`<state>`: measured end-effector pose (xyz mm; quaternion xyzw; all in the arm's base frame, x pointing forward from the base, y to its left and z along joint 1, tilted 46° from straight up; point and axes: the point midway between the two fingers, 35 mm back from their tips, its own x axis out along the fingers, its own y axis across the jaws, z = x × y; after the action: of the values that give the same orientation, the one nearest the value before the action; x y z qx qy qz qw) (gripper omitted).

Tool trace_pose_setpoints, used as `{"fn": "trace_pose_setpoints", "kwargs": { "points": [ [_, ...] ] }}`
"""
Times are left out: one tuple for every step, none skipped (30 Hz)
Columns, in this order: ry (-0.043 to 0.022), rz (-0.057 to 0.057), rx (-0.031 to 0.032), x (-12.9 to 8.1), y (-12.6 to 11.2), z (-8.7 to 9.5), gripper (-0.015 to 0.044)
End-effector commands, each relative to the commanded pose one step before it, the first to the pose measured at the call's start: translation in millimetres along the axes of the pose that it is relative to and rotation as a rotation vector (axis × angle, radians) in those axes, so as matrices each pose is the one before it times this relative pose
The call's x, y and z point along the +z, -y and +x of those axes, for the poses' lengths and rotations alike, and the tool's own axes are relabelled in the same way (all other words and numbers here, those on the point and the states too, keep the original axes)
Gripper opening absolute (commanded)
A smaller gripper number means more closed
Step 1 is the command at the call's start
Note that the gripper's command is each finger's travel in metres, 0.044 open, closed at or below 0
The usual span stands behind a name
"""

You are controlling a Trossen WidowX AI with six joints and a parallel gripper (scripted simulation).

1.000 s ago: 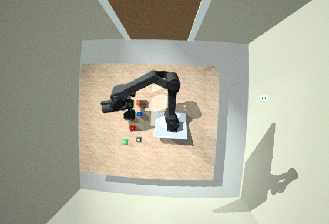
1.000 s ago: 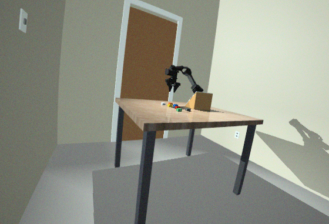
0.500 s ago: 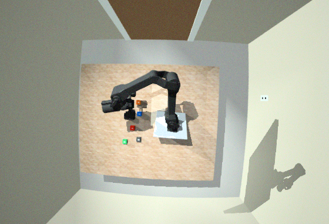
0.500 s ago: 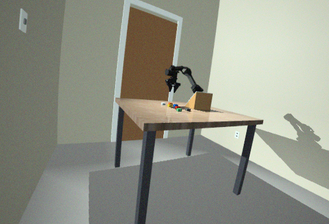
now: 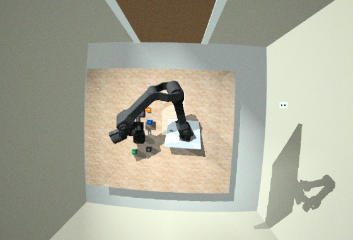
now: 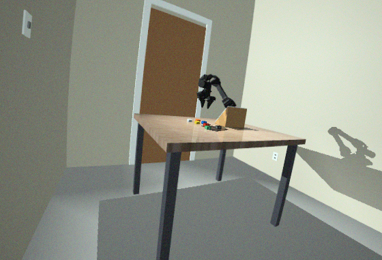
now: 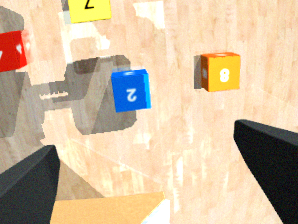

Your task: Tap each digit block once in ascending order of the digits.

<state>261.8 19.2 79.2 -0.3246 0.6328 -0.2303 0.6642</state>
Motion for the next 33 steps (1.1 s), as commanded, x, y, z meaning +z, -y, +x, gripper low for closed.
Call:
{"fn": "trace_pose_setpoints", "kwargs": {
  "points": [
    [-0.00634, 0.0059, 0.00412, -1.55, -4.63, 1.31, 0.04],
    [0.0, 0.0, 0.0, 0.0, 0.0, 0.0, 0.04],
    [0.0, 0.0, 0.0, 0.0, 0.0, 0.0, 0.04],
    [0.0, 0.0, 0.0, 0.0, 0.0, 0.0, 0.04],
    [0.0, 0.0, 0.0, 0.0, 0.0, 0.0, 0.04],
    [0.0, 0.0, 0.0, 0.0, 0.0, 0.0, 0.04],
    [0.0, 0.0, 0.0, 0.0, 0.0, 0.0, 0.04],
    [0.0, 0.0, 0.0, 0.0, 0.0, 0.0, 0.04],
    [0.0, 0.0, 0.0, 0.0, 0.0, 0.0, 0.04],
    [0.0, 0.0, 0.0, 0.0, 0.0, 0.0, 0.04],
    [0.0, 0.0, 0.0, 0.0, 0.0, 0.0, 0.04],
    [0.0, 0.0, 0.0, 0.0, 0.0, 0.0, 0.04],
    [0.0, 0.0, 0.0, 0.0, 0.0, 0.0, 0.04],
    [0.0, 0.0, 0.0, 0.0, 0.0, 0.0, 0.04],
    [0.00013, 0.0, 0.00036, 1.0, -1.74, -0.18, 0.04],
    [0.00037, 0.0, 0.00104, 2.93, -5.3, -0.5, 0.04],
    [0.00054, 0.0, 0.00155, 4.65, -9.05, -0.73, 0.04],
    [0.00056, 0.0001, 0.00164, 5.45, -11.81, -0.71, 0.04],
    [0.00044, 0.0002, 0.00128, 4.97, -12.26, -0.47, 0.04],
    [0.00034, 0.0003, 0.00092, 4.44, -12.61, -0.21, 0.04],
    [0.00024, 0.0004, 0.00054, 3.9, -12.94, 0.06, 0.04],
    [0.00017, 0.0005, 0.00017, 3.33, -13.23, 0.34, 0.04],
    [0.00011, 0.0006, -0.0002, 2.74, -13.41, 0.62, 0.04],
    [0.00005, 0.0005, -0.00043, 1.75, -10.76, 0.7, 0.04],
    [0.00002, 0.0004, -0.00037, 0.87, -6.51, 0.51, 0.04],
    [0.00001, 0.0001, -0.00014, 0.26, -2.18, 0.18, 0.04],
    [0.0, 0.0, 0.0, 0.0, 0.0, 0.0, 0.04],
    [0.0, 0.0, 0.0, 0.0, 0.0, 0.0, 0.04],
    [0.0, 0.0, 0.0, 0.0, 0.0, 0.0, 0.04],
    [0.0, 0.0, 0.0, 0.0, 0.0, 0.0, 0.04],
    [0.0, 0.0, 0.0, 0.0, 0.0, 0.0, 0.04],
    [0.0, 0.0, 0.0, 0.0, 0.0, 0.0, 0.04],
    [0.0, 0.0, 0.0, 0.0, 0.0, 0.0, 0.04]
  ]
}}
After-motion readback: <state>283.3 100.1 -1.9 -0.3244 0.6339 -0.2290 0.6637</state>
